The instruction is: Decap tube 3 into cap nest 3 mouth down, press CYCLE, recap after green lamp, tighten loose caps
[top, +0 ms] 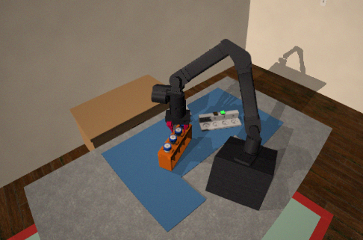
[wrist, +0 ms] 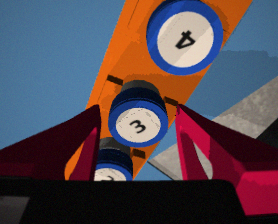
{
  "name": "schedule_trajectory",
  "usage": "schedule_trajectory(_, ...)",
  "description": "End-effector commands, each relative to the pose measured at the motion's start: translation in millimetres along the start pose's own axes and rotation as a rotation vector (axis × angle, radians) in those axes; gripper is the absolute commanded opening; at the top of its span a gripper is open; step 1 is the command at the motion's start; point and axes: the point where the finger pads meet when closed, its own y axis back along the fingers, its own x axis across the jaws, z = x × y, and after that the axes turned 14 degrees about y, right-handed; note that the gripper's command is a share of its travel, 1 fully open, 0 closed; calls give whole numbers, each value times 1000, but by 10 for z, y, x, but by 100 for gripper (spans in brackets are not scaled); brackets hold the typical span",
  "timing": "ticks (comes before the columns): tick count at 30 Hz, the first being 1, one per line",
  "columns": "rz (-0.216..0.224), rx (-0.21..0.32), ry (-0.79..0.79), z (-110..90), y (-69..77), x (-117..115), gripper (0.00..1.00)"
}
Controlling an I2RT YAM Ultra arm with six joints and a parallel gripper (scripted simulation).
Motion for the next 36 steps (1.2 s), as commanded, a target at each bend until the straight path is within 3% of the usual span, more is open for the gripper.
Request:
schedule_trajectory(1, 6, -5, 270, 6, 28, 13, 49)
schedule_trajectory(9, 5, -6, 603, 7, 28, 13, 49)
schedule_trajectory(13, 5, -6, 853, 8, 28, 13, 49)
schedule_trajectory(16, 5, -6, 853, 8, 28, 13, 49)
schedule_trajectory(19, 4, -7, 1096, 9, 28, 13, 49)
schedule_trajectory(36, 1, -9, 1853, 12, 28, 15, 49)
